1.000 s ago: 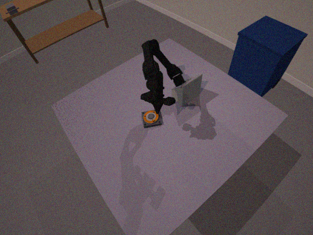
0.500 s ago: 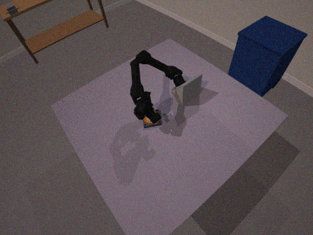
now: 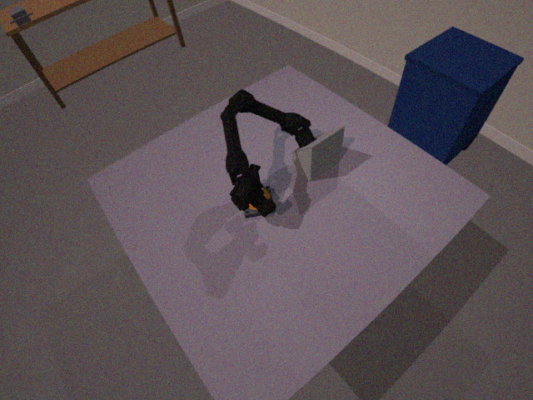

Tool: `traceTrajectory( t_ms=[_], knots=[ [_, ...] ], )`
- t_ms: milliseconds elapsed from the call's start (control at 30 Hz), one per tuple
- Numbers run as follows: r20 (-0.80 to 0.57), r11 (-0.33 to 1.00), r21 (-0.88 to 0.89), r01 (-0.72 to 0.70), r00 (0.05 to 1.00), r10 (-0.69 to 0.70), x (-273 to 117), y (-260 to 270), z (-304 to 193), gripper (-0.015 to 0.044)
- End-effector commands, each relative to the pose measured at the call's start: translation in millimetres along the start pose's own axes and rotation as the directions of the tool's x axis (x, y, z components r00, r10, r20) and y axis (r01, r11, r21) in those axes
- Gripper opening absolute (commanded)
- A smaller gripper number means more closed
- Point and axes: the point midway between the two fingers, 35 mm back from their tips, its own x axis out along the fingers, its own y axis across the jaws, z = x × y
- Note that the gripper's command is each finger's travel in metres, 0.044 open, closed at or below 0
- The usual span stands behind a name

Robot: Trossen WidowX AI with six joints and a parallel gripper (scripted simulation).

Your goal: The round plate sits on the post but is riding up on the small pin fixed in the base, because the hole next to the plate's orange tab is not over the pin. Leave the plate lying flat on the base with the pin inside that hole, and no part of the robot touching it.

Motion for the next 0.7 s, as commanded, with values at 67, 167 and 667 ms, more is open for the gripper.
traceTrajectory(
  t_ms=[67,167,667],
  knots=[
    [-0.001,1.000,-0.008,0.004,1.000,-0.004,2,4,-7,0.0000],
    [-0.001,1.000,-0.008,0.004,1.000,-0.004,2,5,-11,0.0000],
    [-0.001,1.000,-0.009,0.004,1.000,-0.004,3,9,-30,0.0000]
  ],
)
